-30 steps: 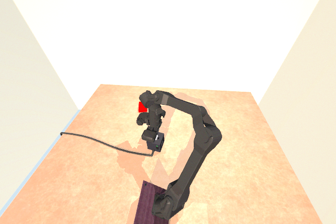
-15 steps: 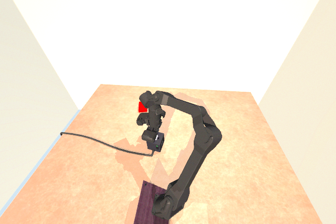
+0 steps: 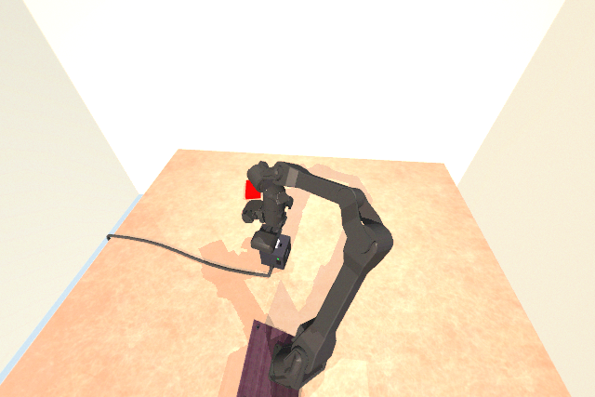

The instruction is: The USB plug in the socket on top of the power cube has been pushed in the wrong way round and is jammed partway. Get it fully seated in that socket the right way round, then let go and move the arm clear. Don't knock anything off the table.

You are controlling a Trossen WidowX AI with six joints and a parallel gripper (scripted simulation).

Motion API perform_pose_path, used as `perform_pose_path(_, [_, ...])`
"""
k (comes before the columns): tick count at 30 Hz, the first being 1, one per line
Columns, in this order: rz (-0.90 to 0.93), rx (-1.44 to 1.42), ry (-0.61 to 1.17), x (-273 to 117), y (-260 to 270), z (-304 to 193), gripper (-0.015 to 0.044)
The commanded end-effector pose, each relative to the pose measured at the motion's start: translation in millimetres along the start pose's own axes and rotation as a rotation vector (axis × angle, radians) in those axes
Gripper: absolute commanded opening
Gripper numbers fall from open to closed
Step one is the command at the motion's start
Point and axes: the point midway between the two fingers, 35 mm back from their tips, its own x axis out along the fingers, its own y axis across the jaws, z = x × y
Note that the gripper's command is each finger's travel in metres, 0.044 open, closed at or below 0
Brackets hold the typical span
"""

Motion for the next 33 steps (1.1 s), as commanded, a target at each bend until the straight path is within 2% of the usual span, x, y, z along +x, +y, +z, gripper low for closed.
perform_pose_path(1, [-0.004, -0.002, 0.001, 0.3, -0.6, -0.2, 0.0000])
perform_pose_path(33, [-0.004, -0.002, 0.001, 4.1, -0.7, -0.6, 0.0000])
